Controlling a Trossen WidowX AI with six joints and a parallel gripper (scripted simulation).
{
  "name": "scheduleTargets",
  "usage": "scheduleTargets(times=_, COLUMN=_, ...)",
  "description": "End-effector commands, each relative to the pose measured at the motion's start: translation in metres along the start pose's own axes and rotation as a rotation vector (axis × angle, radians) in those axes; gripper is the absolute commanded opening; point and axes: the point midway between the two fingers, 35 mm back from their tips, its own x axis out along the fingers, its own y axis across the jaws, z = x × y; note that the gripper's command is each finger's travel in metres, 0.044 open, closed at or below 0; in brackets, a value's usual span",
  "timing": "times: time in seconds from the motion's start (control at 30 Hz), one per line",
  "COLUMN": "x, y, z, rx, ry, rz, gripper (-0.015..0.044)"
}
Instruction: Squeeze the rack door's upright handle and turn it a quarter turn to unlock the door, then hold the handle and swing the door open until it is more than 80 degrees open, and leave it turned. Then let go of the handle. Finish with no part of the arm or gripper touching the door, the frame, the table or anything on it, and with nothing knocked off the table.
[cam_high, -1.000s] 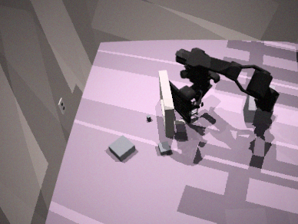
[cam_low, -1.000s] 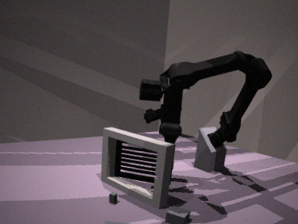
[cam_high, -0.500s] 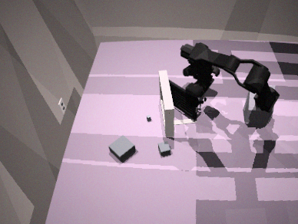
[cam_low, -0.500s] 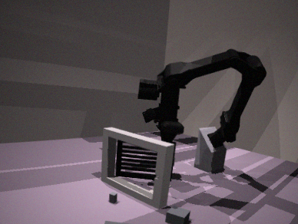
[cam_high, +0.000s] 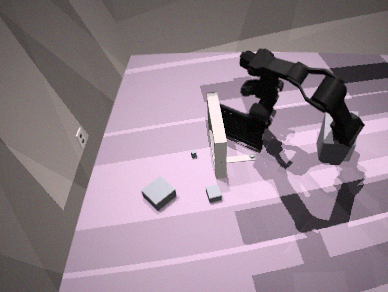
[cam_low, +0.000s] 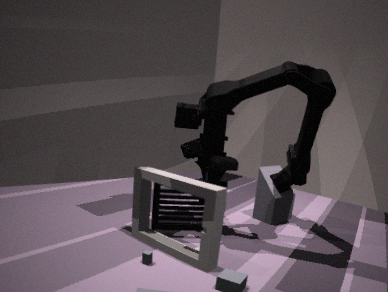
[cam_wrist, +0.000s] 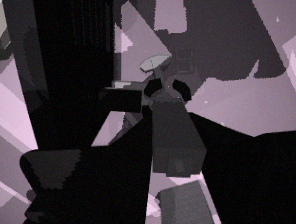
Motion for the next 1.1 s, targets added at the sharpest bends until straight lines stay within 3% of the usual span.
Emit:
scheduleTargets(times=0.0, x=0.0, y=-0.011, z=0.003, rx=-0.083, ry=0.0, rz=0.0, gripper=0.0013)
scheduleTargets(times=1.07, x=-0.001, y=-0.081, z=0.042, rx=-0.596, ry=-0.002, rz=-0.004, gripper=0.0013)
